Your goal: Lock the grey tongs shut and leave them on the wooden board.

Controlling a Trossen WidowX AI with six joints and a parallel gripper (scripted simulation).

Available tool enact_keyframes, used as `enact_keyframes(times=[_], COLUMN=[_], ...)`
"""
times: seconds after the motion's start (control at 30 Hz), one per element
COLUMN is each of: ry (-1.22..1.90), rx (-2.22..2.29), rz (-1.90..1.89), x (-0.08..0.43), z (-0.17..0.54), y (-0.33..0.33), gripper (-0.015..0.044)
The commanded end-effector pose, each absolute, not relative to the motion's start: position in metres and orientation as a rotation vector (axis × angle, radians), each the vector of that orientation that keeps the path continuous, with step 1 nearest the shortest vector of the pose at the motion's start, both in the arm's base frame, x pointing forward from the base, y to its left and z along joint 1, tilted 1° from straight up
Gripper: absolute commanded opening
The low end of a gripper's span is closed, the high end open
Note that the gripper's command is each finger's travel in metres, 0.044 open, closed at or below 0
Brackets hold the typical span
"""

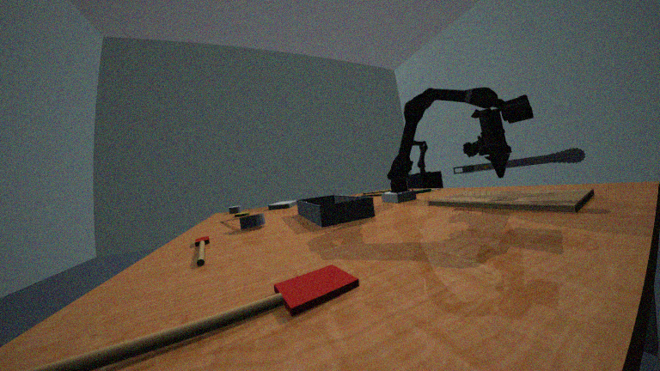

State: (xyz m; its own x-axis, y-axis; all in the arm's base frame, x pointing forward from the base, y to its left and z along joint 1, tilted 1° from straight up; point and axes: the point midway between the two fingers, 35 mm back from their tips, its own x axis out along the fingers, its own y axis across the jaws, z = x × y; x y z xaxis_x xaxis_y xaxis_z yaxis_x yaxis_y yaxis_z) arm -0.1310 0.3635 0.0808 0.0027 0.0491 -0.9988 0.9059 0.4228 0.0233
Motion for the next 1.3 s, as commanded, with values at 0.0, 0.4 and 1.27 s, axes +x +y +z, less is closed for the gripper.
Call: enact_keyframes(times=[0.0, 0.4, 1.27], ry=[1.406, 1.406, 1.407], rx=[0.918, 0.918, 0.918], rz=[-0.846, -0.846, -0.85], x=[-0.13, -0.129, -0.129], z=[0.074, 0.055, 0.055], y=[0.362, 0.36, 0.36], gripper=[-0.015, -0.015, 0.0401])
